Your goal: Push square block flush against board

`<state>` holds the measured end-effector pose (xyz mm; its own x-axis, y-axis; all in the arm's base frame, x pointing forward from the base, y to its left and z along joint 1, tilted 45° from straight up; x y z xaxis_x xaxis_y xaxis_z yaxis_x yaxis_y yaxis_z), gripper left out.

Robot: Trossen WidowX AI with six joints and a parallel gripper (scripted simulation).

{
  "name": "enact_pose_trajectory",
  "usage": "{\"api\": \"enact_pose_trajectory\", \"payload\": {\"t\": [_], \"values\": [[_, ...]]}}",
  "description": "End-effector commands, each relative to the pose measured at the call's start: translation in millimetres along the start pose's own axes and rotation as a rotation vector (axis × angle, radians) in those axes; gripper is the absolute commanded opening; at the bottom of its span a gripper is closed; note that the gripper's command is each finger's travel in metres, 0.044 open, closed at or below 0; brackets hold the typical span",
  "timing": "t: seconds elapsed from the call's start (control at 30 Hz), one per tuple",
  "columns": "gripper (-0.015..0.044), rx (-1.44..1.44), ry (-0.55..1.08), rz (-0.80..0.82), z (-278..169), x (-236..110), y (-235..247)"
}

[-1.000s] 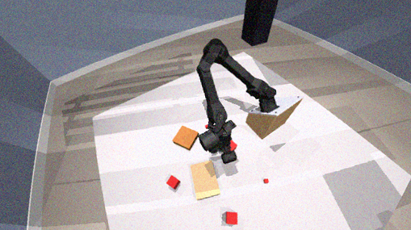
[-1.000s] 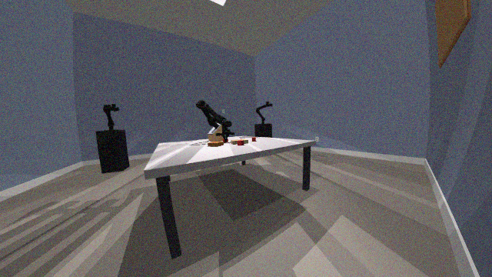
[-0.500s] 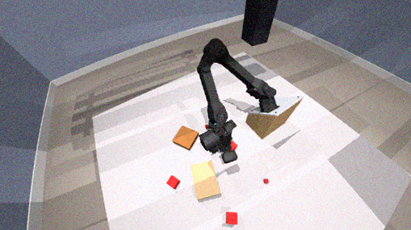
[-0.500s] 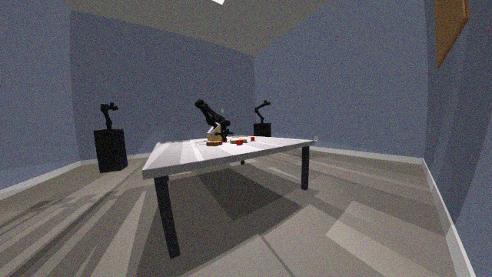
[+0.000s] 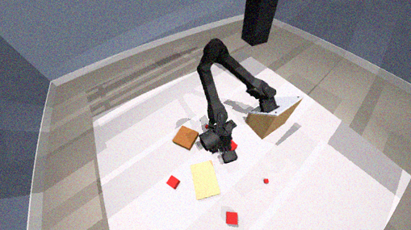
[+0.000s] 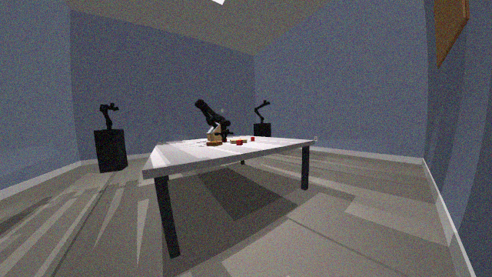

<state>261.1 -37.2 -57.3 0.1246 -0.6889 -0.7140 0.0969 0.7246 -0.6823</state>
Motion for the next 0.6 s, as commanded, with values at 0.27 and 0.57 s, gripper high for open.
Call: {"api": "enact_pose_trajectory", "payload": {"t": [0.27,0.57], "values": [[0.0,0.005,-0.004,-0.004,0.3,-0.3,-0.3],[0.0,0.005,-0.004,-0.004,3.0,-0.3,-0.3]]}}
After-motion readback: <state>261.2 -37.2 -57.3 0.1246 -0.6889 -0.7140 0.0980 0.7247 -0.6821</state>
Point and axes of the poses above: the point midway between the two fingers, 35 mm back from their tips, its own x axis out along the fingers, its own y axis across the jaws, z = x × y, the point moved 3 cm from there along -x, back along the fingers, and after that the axes turned 3 degrees about -x, right-handed, at the moved point
